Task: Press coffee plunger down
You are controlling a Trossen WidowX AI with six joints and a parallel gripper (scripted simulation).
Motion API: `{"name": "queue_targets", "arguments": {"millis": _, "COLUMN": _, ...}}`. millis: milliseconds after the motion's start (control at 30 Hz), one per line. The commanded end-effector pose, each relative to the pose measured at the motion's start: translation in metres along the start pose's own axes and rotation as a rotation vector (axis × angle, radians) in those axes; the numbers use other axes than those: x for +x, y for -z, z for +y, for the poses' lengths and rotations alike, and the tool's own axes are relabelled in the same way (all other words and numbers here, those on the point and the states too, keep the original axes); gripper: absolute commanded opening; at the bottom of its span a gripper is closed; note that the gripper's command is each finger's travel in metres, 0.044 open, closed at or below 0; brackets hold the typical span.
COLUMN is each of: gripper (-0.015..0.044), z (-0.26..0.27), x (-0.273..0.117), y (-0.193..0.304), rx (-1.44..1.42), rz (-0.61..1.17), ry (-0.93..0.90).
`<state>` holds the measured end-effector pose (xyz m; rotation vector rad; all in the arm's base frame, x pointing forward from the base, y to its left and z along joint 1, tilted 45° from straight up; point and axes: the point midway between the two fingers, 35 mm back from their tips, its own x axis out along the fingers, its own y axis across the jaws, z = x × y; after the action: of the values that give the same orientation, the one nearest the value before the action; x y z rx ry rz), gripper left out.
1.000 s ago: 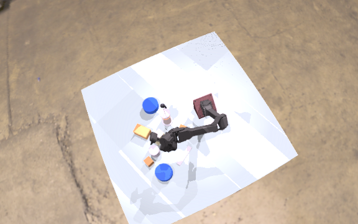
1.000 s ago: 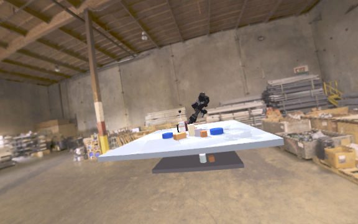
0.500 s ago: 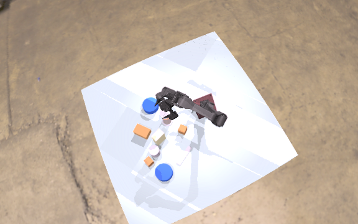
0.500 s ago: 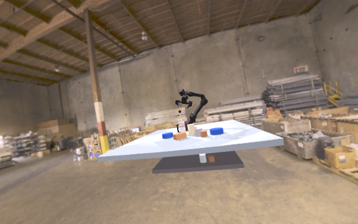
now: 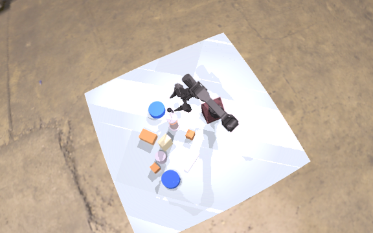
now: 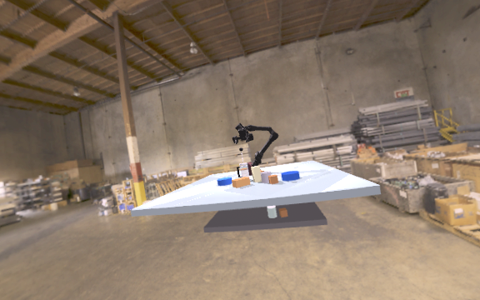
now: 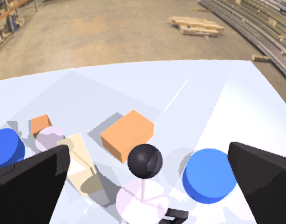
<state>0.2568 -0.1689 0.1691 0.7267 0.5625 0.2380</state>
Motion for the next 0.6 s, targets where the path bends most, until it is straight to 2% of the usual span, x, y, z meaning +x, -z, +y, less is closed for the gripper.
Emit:
{"name": "queue_targets", "arguments": {"millis": 0, "gripper": 0.0440, "z": 0.001, "x": 0.013, "y": 0.026, "rx": 0.017, "rz": -0.001, "ry": 0.008}}
{"name": "queue_targets", "arguments": {"millis": 567, "gripper": 0.0440, "z": 0.000, "x": 0.032, "y": 0.030, "rx": 0.017, "rz": 0.003, "ry": 0.012}}
